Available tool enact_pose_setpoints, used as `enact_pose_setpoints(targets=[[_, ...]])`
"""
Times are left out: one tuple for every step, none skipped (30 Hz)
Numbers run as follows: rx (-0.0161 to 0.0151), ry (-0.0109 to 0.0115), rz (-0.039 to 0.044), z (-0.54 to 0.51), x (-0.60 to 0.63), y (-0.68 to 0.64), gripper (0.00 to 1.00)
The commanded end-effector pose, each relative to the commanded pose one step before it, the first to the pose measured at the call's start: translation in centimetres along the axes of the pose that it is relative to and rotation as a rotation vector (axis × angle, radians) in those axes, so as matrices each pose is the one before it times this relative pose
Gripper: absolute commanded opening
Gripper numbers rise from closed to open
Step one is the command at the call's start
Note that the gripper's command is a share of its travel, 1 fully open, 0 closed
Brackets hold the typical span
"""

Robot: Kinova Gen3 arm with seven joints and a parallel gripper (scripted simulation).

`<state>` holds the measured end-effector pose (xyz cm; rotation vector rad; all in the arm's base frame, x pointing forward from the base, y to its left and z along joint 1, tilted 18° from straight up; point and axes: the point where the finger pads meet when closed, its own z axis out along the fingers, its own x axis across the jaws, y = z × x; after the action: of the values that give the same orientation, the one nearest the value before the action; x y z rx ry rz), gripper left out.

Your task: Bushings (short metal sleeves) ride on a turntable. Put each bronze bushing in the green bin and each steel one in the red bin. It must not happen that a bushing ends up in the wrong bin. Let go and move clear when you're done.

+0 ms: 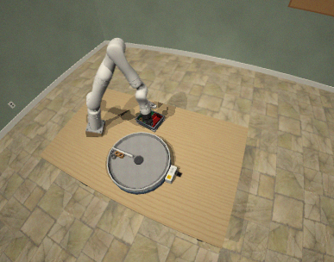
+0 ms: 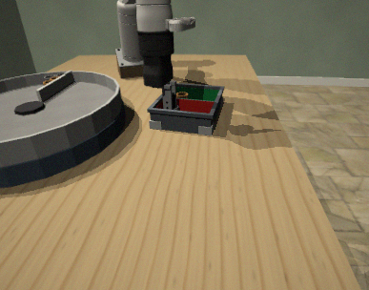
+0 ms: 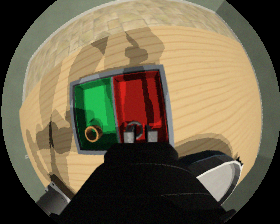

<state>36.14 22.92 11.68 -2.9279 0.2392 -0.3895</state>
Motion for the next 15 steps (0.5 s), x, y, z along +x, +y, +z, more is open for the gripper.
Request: enact_pose_setpoints(targets=[[0.00275, 0.00193, -0.00069, -0.211, 0.045, -0.105, 0.42], [0.00000, 0.00000, 0.00000, 0.000, 0.000, 0.000, 0.42], [0.00000, 0.00000, 0.00000, 0.000, 0.000, 0.000, 0.42], [0.00000, 0.00000, 0.00000, 0.000, 0.000, 0.000, 0.42], [0.00004, 0.00002, -0.00002, -0.061, 0.000, 0.000, 0.42], [0.00004, 0.00002, -0.00002, -0.061, 0.000, 0.000, 0.42], [0.00004, 0.00002, -0.00002, -0.061, 0.000, 0.000, 0.42], [0.00004, 0.00002, -0.00002, -0.061, 0.000, 0.000, 0.42], [0.00004, 0.00002, -0.00002, -0.061, 0.000, 0.000, 0.42], [0.00000, 0.00000, 0.00000, 0.000, 0.000, 0.000, 0.42], [0.00000, 0.00000, 0.00000, 0.000, 0.000, 0.000, 0.42], [0.00000, 0.00000, 0.00000, 0.000, 0.000, 0.000, 0.42], [0.00000, 0.00000, 0.00000, 0.000, 0.000, 0.000, 0.42], [0.00000, 0.00000, 0.00000, 0.000, 0.000, 0.000, 0.42], [0.00000, 0.00000, 0.00000, 0.000, 0.000, 0.000, 0.42]])
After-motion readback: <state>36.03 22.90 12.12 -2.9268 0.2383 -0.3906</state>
